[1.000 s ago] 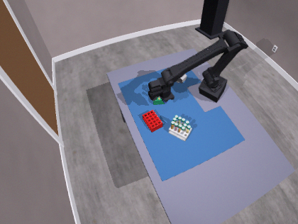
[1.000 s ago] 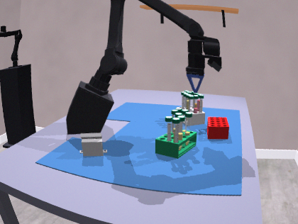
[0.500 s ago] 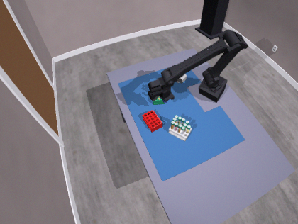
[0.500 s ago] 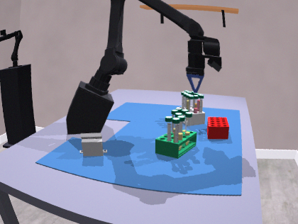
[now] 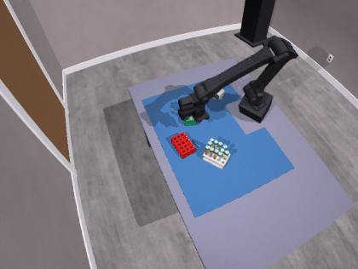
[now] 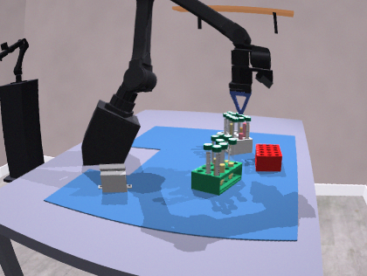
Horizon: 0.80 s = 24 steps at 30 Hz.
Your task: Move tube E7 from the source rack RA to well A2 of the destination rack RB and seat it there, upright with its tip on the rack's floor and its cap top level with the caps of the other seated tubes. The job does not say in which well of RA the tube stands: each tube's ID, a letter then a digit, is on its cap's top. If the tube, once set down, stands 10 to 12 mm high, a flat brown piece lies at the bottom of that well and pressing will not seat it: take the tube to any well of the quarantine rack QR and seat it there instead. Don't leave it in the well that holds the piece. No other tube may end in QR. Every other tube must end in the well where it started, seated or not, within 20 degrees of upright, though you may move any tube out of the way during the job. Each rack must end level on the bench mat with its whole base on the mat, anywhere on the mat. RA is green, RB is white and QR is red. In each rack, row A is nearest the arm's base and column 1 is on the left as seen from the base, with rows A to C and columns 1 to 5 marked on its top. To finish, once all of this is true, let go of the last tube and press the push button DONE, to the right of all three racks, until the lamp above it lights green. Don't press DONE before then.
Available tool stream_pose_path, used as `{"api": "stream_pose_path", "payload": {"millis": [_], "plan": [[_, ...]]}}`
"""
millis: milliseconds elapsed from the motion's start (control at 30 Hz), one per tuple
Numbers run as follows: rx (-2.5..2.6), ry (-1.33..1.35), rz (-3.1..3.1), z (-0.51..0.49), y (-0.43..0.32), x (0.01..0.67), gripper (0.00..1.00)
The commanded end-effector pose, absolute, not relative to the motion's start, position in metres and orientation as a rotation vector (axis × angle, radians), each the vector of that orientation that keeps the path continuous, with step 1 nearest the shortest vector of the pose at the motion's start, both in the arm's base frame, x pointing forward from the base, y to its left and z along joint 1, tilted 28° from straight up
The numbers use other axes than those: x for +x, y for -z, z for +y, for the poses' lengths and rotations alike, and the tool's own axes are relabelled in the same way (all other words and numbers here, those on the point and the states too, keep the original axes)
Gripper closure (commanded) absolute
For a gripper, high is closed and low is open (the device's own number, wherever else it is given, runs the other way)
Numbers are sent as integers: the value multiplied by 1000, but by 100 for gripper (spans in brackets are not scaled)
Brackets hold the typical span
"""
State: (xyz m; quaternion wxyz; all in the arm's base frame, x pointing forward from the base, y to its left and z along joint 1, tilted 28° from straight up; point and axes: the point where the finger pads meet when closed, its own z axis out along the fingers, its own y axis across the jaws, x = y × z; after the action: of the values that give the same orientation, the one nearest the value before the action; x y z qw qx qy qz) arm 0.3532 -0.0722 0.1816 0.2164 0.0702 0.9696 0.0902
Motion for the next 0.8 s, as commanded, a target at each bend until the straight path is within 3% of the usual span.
{"api": "stream_pose_path", "payload": {"millis": [0, 767], "plan": [[193, -216, 2611, -83, -213, 376, 100], [1064, -440, 2454, -83, -213, 376, 100]]}}
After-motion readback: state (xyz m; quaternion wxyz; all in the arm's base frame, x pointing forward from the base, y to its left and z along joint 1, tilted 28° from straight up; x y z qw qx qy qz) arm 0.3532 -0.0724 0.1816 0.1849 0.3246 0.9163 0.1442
